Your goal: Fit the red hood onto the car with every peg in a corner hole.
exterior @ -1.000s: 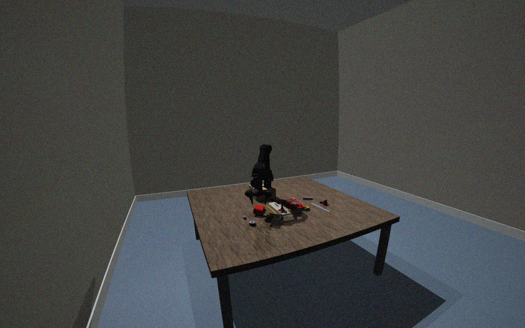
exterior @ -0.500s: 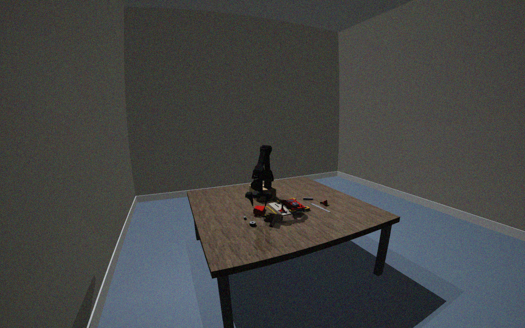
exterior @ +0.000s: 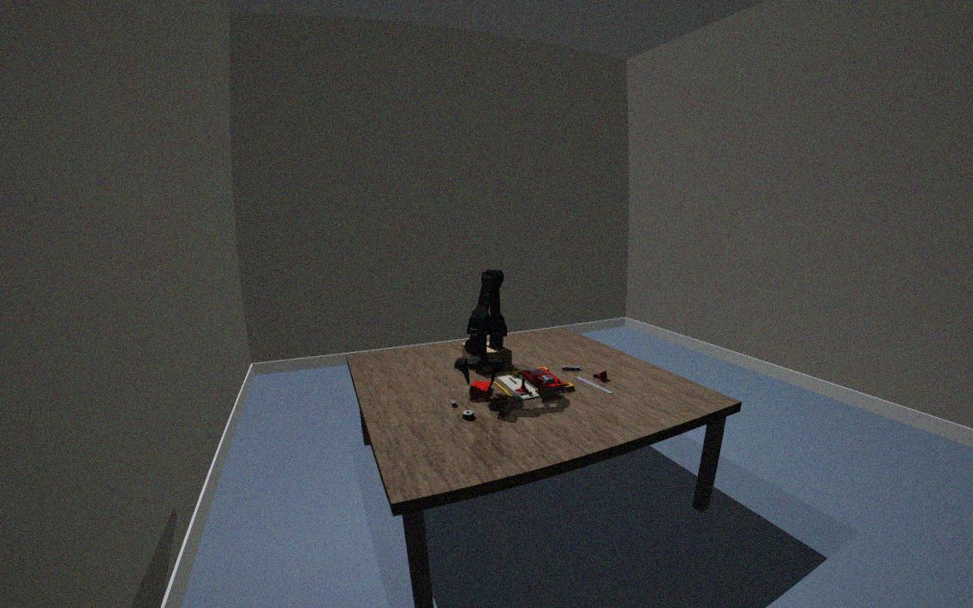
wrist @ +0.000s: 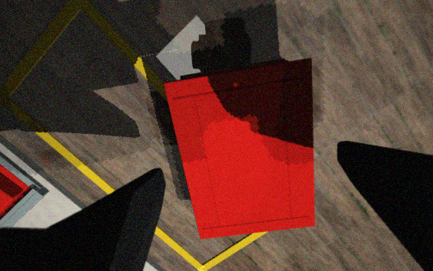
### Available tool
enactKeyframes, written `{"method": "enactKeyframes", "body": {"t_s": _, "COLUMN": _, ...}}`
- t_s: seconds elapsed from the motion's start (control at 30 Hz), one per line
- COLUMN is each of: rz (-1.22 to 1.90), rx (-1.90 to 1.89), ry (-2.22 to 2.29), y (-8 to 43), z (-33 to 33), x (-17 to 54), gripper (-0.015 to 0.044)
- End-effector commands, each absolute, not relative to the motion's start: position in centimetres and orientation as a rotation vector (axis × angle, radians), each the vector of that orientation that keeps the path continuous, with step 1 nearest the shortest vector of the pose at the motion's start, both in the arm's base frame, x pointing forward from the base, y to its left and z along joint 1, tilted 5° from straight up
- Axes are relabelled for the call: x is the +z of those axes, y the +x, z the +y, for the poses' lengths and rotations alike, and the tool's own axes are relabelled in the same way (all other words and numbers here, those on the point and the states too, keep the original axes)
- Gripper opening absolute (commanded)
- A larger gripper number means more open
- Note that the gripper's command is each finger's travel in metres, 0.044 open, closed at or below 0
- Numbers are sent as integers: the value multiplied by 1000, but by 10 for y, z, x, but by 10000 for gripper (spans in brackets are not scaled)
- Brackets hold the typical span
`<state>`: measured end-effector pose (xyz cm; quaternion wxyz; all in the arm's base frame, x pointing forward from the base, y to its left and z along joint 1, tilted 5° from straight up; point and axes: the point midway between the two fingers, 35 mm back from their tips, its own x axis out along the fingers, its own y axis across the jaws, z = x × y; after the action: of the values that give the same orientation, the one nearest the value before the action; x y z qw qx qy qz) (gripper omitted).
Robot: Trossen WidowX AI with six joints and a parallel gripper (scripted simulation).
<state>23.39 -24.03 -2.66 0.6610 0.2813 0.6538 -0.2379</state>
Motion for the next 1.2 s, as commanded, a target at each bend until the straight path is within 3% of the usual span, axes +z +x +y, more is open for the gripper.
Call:
{"method": "enactKeyframes", "body": {"t_s": 0.0, "rz": 1484, "rx": -540, "ry": 641, "y": 232, "z": -239, "x": -30, "gripper": 440}}
{"method": "enactKeyframes", "body": {"t_s": 1.17, "rz": 1484, "rx": -540, "ry": 641, "y": 233, "z": -238, "x": -46, "gripper": 440}}
